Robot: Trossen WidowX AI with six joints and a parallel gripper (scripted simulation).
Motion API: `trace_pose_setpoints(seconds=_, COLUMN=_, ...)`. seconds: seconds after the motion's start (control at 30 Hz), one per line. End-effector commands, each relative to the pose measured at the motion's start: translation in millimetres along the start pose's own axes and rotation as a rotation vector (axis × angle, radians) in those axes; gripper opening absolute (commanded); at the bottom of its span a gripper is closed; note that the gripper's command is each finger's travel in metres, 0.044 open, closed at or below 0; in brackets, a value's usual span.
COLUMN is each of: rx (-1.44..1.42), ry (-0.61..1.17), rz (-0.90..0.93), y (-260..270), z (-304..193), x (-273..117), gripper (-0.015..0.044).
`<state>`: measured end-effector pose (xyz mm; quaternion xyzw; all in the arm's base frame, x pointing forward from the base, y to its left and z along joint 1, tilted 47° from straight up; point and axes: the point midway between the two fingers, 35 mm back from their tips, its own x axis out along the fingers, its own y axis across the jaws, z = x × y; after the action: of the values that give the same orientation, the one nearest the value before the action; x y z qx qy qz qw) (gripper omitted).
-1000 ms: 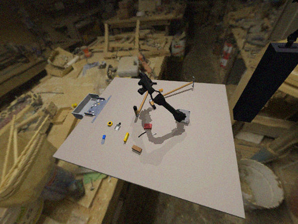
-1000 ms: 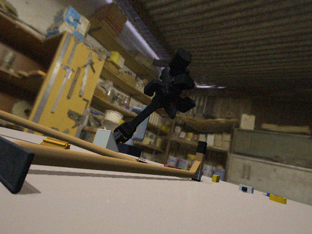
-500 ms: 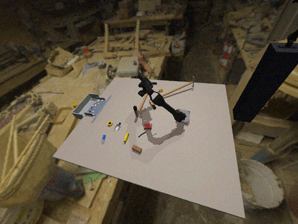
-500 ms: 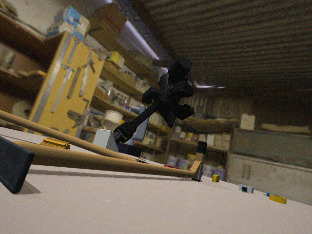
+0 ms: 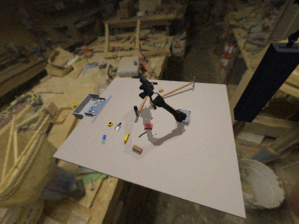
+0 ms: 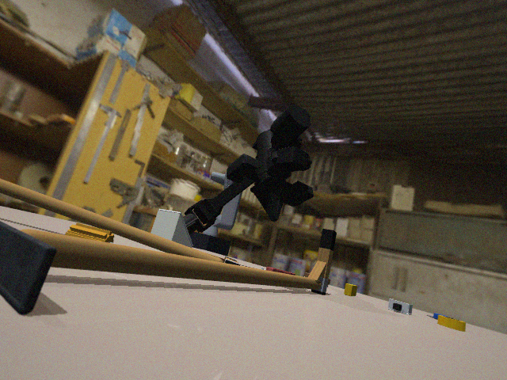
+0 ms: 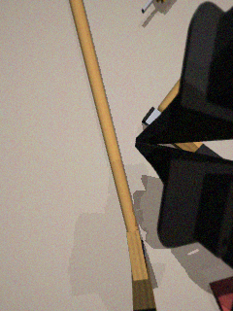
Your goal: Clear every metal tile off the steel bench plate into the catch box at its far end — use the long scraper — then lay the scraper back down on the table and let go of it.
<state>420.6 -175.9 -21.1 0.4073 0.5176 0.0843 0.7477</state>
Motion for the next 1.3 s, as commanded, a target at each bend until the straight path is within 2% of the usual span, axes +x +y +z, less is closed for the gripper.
trace_pose_setpoints(seconds=0.0, rx=0.006, ry=0.006, rz=0.005, y=1, z=-7, x=9, gripper=0.0)
trace_pose_setpoints(seconds=0.47, rx=0.006, ry=0.006, rz=0.008, y=3, z=-21, x=29, gripper=0.0)
trace_pose_setpoints(seconds=1.27, rx=0.005, ry=0.005, rz=0.0, y=-30, z=-6, x=30, gripper=0.0)
